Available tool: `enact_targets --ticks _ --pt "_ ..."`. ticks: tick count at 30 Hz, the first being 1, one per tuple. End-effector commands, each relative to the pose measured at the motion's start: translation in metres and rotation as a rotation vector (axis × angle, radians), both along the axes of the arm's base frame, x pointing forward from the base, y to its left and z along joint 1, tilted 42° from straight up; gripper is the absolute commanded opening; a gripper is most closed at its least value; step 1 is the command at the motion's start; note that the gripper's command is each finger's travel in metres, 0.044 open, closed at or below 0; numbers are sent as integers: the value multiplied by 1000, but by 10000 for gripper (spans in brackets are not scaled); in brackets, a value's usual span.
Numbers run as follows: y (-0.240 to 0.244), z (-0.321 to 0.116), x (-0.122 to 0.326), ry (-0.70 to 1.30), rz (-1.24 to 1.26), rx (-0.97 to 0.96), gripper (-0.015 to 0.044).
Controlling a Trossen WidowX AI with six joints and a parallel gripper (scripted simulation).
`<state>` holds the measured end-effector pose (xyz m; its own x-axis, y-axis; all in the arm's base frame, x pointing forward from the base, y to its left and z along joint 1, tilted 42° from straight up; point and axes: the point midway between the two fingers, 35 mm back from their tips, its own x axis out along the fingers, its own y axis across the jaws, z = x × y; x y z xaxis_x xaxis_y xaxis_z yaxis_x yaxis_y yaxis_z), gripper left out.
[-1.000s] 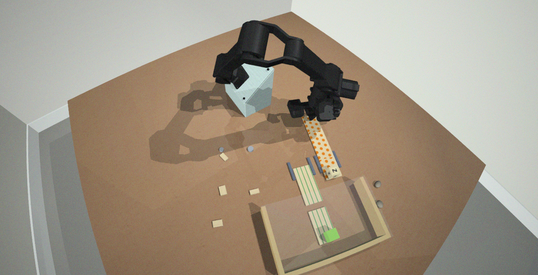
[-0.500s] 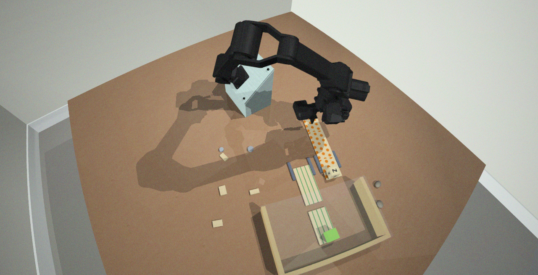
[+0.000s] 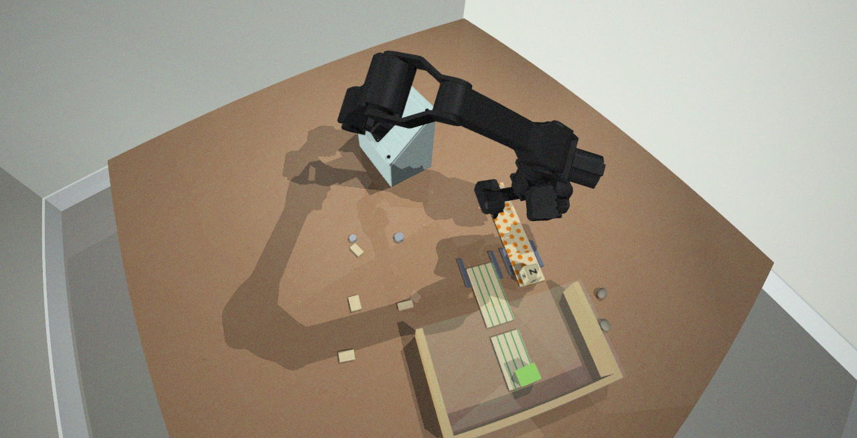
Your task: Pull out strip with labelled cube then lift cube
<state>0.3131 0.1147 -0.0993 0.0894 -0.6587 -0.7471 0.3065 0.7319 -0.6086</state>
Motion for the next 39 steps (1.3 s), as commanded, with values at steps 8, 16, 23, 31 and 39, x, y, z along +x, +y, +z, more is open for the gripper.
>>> enact_targets --ticks 8,16,23,31,39 --pt "-5 15 37 -1 4 -3 440" --pt "-8 25 64 -2 4 -3 440" --pt "-10 34 87 -3 4 -4 440" --pt "-13 45 114 -5 4 -4 440" --pt "-17 43 120 -5 4 -4 309"
